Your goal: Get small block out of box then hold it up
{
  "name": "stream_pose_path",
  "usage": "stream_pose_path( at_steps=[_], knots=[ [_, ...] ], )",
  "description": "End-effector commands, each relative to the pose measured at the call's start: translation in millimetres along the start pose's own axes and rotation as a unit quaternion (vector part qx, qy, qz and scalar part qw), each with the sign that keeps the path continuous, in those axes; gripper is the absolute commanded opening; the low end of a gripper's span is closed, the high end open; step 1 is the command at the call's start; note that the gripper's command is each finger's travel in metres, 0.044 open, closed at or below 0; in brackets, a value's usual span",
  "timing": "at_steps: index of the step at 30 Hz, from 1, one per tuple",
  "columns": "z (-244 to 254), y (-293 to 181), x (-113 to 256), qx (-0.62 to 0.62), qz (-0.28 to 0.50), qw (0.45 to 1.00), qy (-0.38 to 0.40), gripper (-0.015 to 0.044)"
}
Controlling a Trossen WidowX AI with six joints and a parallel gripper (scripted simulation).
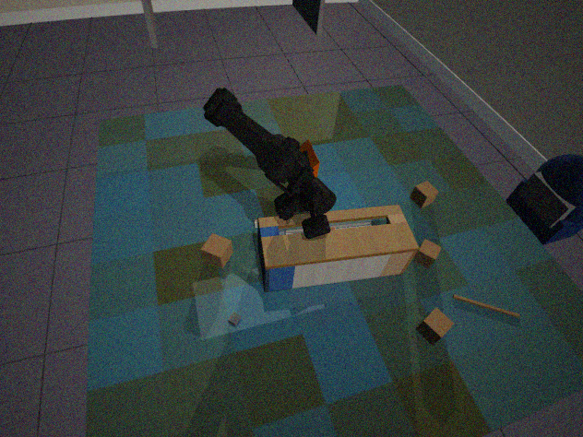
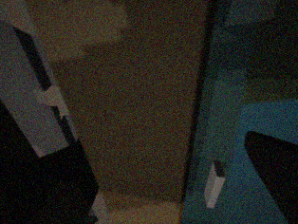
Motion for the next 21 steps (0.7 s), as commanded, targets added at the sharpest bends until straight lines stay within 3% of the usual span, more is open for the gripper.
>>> stream_pose_path(
  at_steps=[1, 21],
  knots=[
    [1.6, -8.5, -3.8, 0.000, 0.002, 1.000, -0.001, 0.0400],
    [10.3, -46.2, -17.6, -0.001, 0.003, 1.000, -0.001, 0.0400]
  ],
)
Point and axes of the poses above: the point midway between the two fingers, 35 mm back from their tips, its own x axis back along the fingers, its own z axis across the jaws, y = z × x, the point moved 9 cm from there along x, back along the fingers, and after that the axes turned 13 degrees about x, right-handed, at the moved point
